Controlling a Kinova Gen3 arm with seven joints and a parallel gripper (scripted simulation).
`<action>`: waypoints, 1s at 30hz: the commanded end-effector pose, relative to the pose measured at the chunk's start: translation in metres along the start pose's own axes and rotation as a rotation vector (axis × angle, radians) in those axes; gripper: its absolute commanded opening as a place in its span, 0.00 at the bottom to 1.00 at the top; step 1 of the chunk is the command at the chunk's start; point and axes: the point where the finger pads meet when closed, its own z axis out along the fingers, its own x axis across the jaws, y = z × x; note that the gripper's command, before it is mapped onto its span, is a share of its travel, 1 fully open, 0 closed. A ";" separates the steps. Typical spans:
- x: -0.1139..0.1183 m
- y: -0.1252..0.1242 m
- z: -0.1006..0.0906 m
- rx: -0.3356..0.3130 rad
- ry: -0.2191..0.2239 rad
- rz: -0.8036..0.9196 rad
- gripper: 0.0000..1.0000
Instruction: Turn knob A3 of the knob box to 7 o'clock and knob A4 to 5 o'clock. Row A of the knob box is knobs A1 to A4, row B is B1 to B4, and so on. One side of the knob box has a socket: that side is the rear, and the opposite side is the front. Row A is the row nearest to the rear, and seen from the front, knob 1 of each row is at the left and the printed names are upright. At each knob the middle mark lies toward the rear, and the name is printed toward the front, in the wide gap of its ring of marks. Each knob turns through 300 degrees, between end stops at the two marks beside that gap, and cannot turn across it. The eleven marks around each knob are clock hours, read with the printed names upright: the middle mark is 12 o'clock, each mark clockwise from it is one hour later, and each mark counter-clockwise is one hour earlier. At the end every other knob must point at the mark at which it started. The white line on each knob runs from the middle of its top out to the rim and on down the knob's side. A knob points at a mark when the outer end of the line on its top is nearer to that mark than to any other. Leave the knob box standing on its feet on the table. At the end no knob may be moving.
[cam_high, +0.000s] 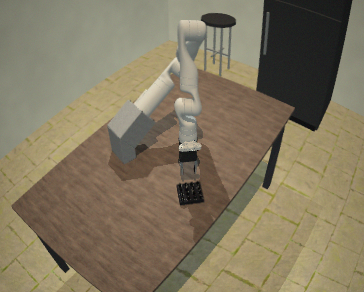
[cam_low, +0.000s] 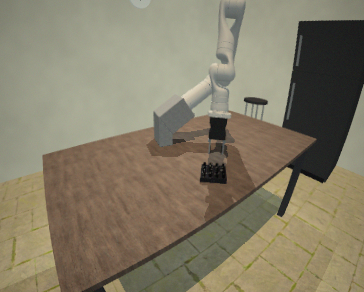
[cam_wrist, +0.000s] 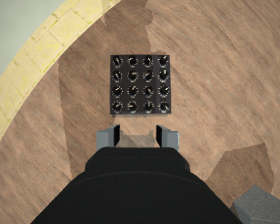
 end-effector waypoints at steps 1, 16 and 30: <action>0.000 -0.001 -0.001 0.002 0.000 0.000 1.00; 0.000 -0.001 -0.001 0.002 0.000 -0.001 1.00; -0.001 -0.008 -0.001 0.005 0.002 -0.062 1.00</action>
